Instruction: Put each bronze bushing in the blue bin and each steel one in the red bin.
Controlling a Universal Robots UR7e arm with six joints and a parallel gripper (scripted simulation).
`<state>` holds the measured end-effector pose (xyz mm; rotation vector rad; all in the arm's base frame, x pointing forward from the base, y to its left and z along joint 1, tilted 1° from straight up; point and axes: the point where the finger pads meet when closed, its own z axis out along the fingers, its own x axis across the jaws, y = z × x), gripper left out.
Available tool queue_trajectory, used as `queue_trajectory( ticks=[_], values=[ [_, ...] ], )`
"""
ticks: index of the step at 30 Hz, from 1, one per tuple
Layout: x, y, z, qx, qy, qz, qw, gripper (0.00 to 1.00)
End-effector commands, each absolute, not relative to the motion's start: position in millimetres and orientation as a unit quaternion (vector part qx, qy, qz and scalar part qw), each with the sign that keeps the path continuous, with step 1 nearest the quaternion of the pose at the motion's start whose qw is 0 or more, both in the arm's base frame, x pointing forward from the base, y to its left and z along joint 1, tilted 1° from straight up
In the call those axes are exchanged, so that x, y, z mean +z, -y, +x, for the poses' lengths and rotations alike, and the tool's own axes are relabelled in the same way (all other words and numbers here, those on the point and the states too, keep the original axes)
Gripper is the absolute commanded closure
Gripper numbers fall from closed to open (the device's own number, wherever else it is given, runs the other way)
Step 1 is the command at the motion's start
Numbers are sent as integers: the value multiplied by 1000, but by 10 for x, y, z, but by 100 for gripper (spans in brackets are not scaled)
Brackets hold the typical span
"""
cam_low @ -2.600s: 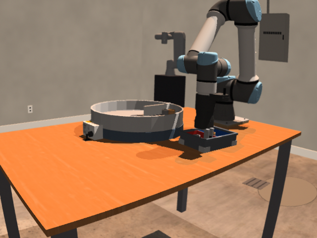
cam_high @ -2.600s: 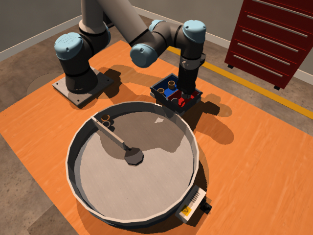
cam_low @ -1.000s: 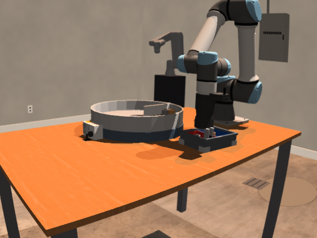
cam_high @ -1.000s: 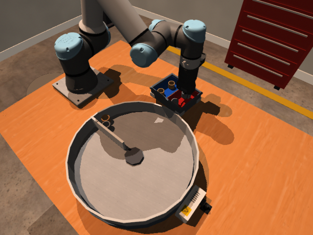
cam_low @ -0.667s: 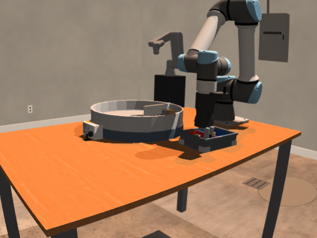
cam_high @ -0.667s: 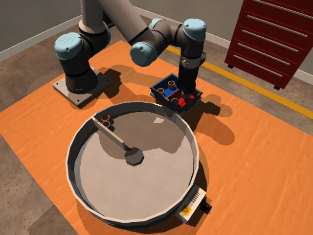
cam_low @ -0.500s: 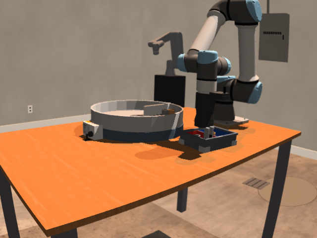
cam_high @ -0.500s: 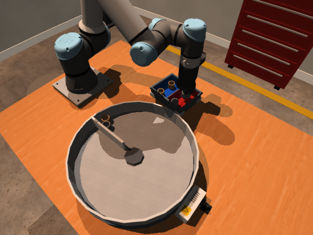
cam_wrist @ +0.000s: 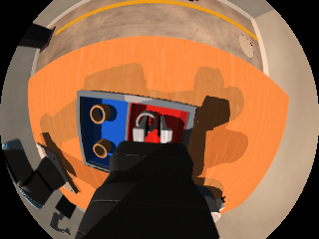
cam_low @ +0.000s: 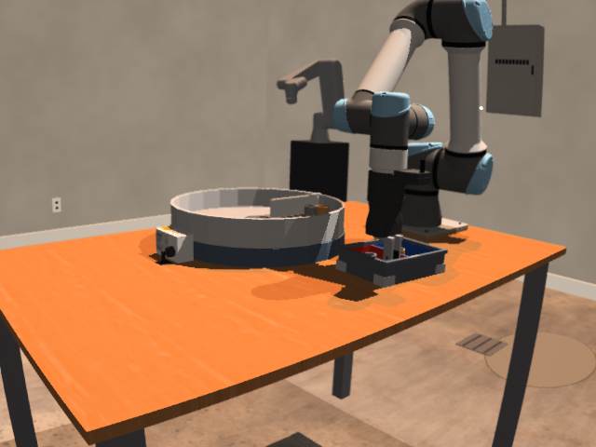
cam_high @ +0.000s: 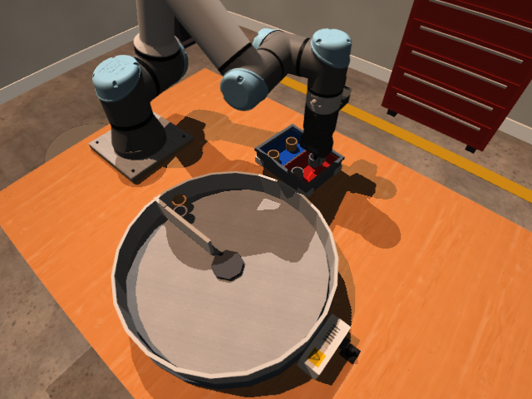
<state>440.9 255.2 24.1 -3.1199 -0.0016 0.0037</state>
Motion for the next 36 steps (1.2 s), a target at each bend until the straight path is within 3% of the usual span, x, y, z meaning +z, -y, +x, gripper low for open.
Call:
queue_trajectory(
  ticks=[1, 36],
  values=[
    [249, -2553, 4413, 0, 1, -1000, 11, 58],
    [363, -2550, 4413, 0, 1, -1000, 11, 58]
  ],
)
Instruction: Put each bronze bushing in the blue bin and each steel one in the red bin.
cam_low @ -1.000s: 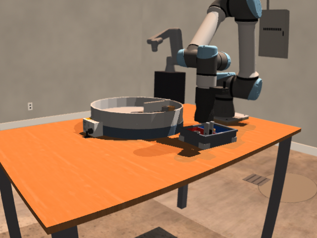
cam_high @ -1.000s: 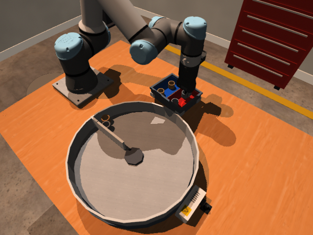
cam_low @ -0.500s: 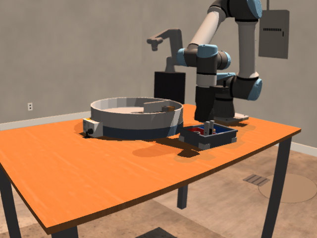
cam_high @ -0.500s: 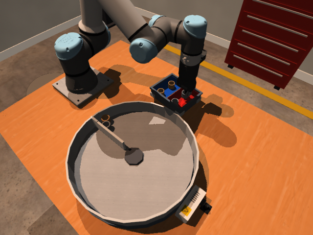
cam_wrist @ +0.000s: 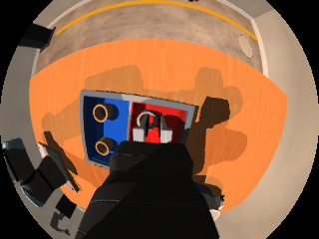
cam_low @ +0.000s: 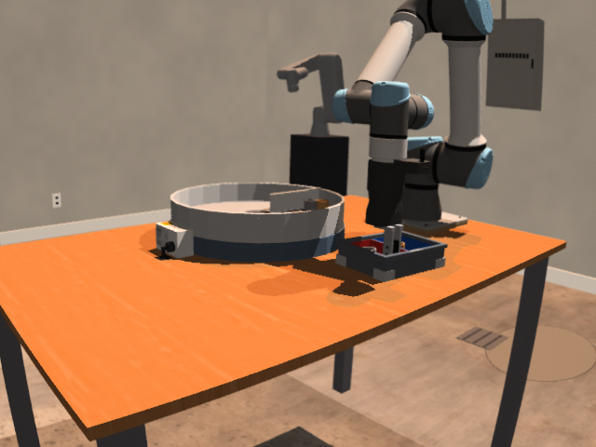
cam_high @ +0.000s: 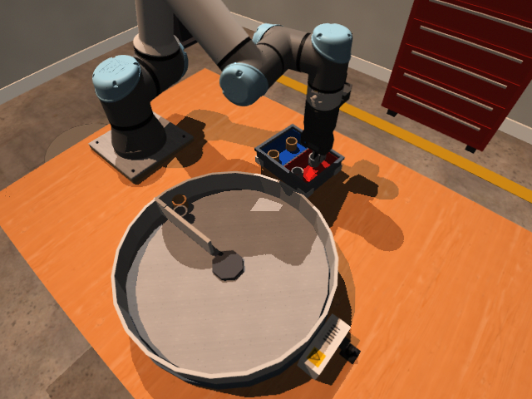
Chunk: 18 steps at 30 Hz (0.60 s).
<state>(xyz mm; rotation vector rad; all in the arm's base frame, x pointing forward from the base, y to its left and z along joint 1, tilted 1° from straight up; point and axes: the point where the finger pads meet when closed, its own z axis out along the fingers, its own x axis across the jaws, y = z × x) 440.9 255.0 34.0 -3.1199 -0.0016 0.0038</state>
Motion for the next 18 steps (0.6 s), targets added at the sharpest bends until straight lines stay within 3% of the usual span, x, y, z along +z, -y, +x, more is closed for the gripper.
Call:
queue_trajectory(
  ticks=[1, 18],
  values=[
    [369, -2550, 4413, 0, 1, -1000, 11, 58],
    [404, -2549, 4414, 0, 1, -1000, 11, 58]
  ],
)
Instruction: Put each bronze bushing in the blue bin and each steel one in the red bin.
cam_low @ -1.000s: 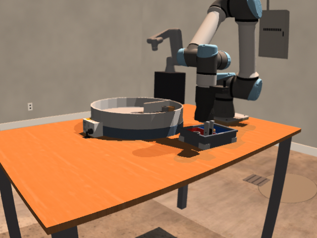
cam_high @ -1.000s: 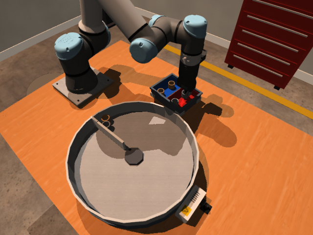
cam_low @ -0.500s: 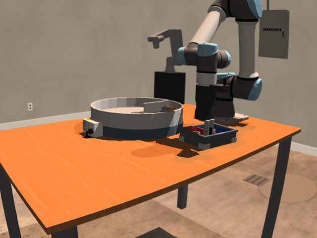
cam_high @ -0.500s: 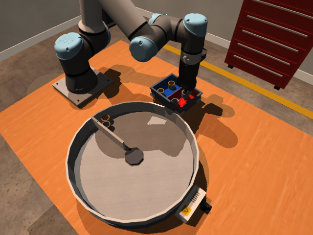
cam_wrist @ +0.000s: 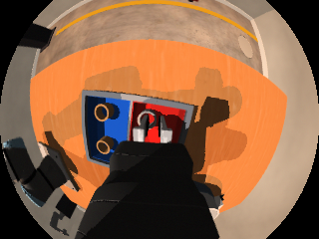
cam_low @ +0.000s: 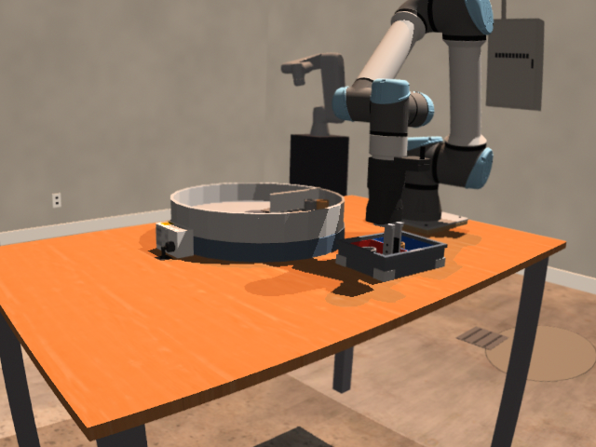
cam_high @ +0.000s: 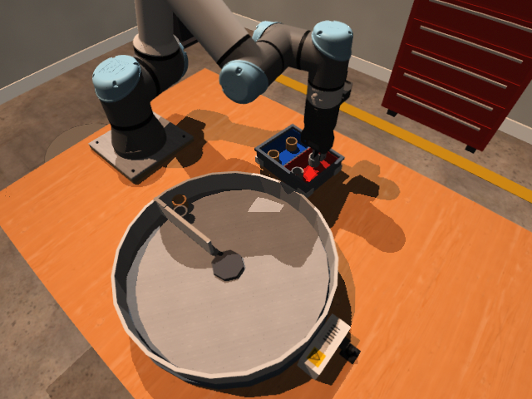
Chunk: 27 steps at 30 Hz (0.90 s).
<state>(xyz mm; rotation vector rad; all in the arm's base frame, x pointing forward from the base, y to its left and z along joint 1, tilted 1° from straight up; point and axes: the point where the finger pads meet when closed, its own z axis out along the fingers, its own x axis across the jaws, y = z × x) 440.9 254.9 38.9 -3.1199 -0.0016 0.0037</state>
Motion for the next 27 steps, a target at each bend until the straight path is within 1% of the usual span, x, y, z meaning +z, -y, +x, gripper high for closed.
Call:
queue_trajectory(
  ticks=[1, 13, 18, 22, 26, 27],
  values=[
    [411, -2549, 4414, 0, 1, -1000, 11, 58],
    [429, -2549, 4414, 0, 1, -1000, 11, 58],
    [1002, -2536, 4414, 0, 1, -1000, 11, 58],
    [1024, -2536, 4414, 0, 1, -1000, 11, 58],
    [1494, -2525, 4415, 0, 1, -1000, 11, 58],
    [1494, -2525, 4415, 0, 1, -1000, 11, 58]
  ],
)
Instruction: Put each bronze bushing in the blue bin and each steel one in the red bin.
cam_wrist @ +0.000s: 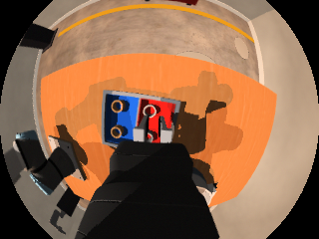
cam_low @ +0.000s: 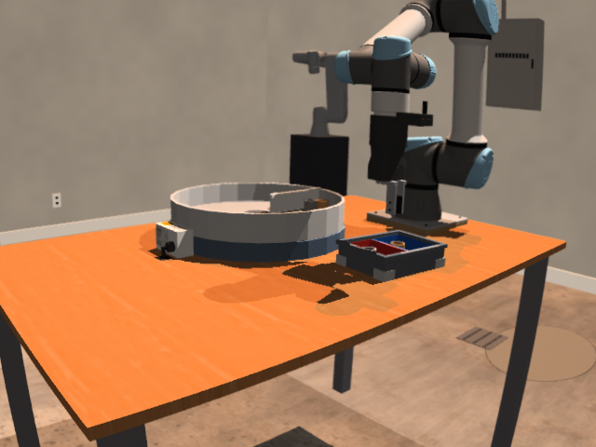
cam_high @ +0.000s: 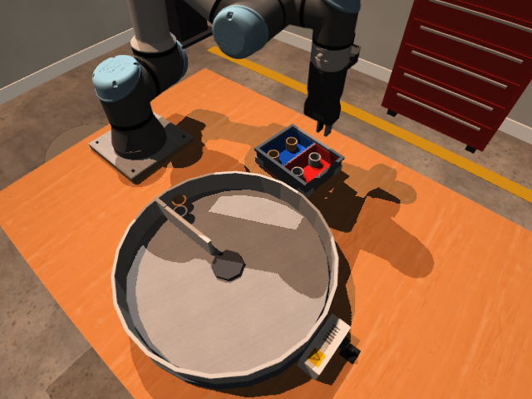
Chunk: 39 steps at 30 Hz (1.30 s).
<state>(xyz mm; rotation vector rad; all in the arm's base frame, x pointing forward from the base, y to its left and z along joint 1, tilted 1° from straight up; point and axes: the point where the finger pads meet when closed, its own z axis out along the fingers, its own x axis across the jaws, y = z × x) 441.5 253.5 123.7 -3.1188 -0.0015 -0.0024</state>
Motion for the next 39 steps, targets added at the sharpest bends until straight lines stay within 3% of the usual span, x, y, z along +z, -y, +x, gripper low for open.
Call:
queue_trajectory(
  ticks=[1, 39],
  values=[
    [1494, -2525, 4415, 0, 1, -1000, 11, 58],
    [1615, -2523, 4415, 0, 1, -1000, 11, 58]
  ],
)
